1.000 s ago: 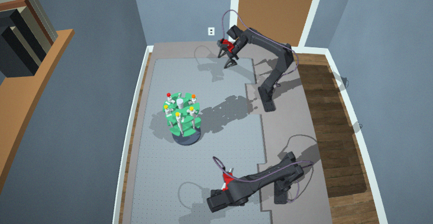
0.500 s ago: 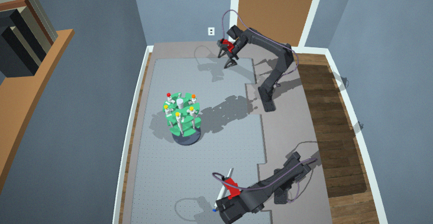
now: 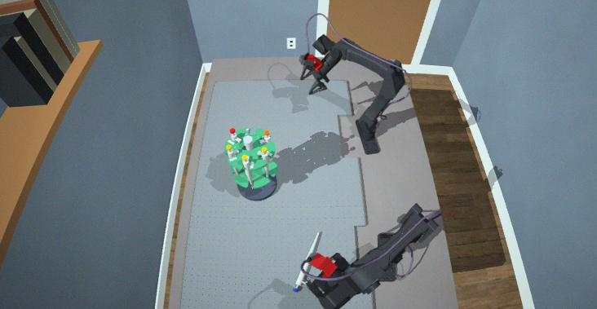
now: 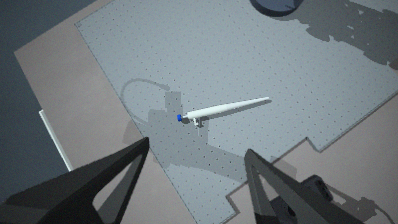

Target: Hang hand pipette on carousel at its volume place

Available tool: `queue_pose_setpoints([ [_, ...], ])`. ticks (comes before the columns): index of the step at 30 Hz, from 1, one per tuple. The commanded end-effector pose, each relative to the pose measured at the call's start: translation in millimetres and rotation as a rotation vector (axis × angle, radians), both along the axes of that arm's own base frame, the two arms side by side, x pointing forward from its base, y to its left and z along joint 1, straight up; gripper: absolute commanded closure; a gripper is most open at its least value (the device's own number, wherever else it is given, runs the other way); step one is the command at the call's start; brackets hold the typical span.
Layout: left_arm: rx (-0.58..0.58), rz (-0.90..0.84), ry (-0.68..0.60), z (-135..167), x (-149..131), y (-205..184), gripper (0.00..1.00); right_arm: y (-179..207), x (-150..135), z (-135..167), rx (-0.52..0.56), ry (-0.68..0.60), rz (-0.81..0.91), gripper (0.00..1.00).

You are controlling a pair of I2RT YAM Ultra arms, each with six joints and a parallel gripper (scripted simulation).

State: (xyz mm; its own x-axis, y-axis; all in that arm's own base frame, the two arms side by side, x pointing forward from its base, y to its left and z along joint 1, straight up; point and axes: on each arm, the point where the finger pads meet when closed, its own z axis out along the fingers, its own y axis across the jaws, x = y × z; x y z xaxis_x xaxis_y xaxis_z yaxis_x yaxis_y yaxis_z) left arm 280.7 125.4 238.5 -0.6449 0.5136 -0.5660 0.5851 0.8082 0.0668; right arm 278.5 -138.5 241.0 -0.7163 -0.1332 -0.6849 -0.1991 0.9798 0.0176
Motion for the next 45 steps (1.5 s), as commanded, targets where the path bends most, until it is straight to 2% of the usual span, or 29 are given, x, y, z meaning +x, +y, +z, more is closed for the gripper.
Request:
queue_pose_setpoints([
  [1,-0.044,0.176,-0.107,14,7,2,0.0,-4,5,12,-0.018,-0.042,0.005,0.0],
  [7,-0.138,0.357,-0.156,14,8,-1,0.0,-4,5,12,-0.018,-0.042,0.005,0.0],
  [13,-0.134,0.361,-0.146,14,9,2,0.0,-4,5,12,-0.018,-0.042,0.005,0.0],
  [14,-0.166,0.377,-0.162,12,10,-11,0.51,-4,5,12,-0.018,-0.042,0.005,0.0],
  [22,-0.355,0.586,-0.208,-3,19,-64,0.51,-4,5,12,-0.018,-0.042,0.005,0.0],
  [32,-0.356,0.586,-0.209,-5,20,-70,0.51,-4,5,12,-0.018,-0.042,0.005,0.0],
  [41,-0.611,0.783,-0.26,-20,31,-133,0.51,-4,5,12,-0.018,-0.042,0.005,0.0],
  [45,-0.612,0.783,-0.26,-21,32,-140,0.51,-4,5,12,-0.018,-0.042,0.005,0.0],
])
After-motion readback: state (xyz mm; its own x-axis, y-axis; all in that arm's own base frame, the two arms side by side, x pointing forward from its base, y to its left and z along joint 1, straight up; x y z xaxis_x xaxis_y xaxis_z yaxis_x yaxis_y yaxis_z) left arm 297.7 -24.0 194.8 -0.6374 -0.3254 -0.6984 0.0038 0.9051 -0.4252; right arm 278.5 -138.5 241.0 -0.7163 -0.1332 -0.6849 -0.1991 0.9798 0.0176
